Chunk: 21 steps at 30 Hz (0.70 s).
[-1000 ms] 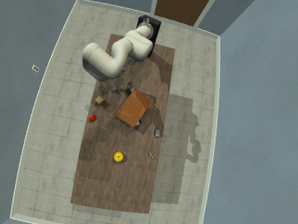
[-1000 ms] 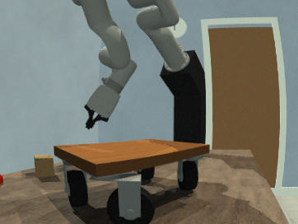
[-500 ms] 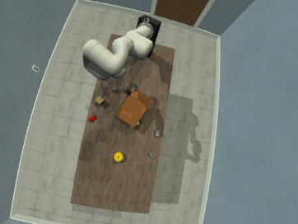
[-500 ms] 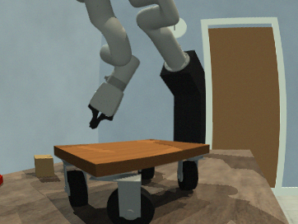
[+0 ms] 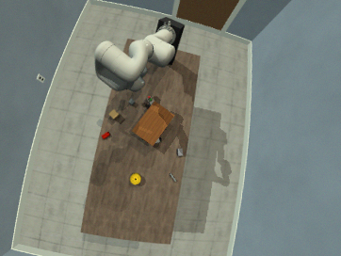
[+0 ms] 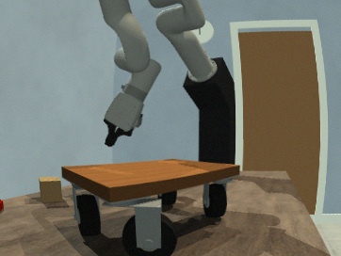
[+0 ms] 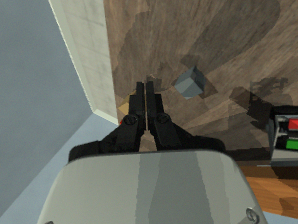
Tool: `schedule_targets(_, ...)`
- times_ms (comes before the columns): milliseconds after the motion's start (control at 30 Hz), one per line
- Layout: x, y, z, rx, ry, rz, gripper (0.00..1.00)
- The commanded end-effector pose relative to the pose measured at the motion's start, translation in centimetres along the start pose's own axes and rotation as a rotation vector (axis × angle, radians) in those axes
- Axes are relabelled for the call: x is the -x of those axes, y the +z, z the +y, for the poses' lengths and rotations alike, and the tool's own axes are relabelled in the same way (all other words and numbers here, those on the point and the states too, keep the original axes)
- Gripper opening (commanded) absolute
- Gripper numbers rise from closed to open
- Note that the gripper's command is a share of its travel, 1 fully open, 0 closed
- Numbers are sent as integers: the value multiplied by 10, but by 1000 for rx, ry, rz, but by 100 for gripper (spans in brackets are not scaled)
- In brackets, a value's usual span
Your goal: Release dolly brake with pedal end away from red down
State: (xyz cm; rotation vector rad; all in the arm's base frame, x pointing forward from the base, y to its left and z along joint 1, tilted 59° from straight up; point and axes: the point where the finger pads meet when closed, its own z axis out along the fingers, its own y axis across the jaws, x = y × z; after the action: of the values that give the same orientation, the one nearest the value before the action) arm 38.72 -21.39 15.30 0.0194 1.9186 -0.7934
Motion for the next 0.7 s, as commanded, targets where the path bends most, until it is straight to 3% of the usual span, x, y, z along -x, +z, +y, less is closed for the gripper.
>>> schedule_targets(0, 14, -23, 30, 72, 258, 52, 0)
schedule_targets(500, 14, -23, 30, 72, 258, 52, 0)
schedule_targets(567, 29, -48, 61, 152, 492, 108, 0)
schedule_targets(667, 29, -48, 61, 152, 492, 108, 0)
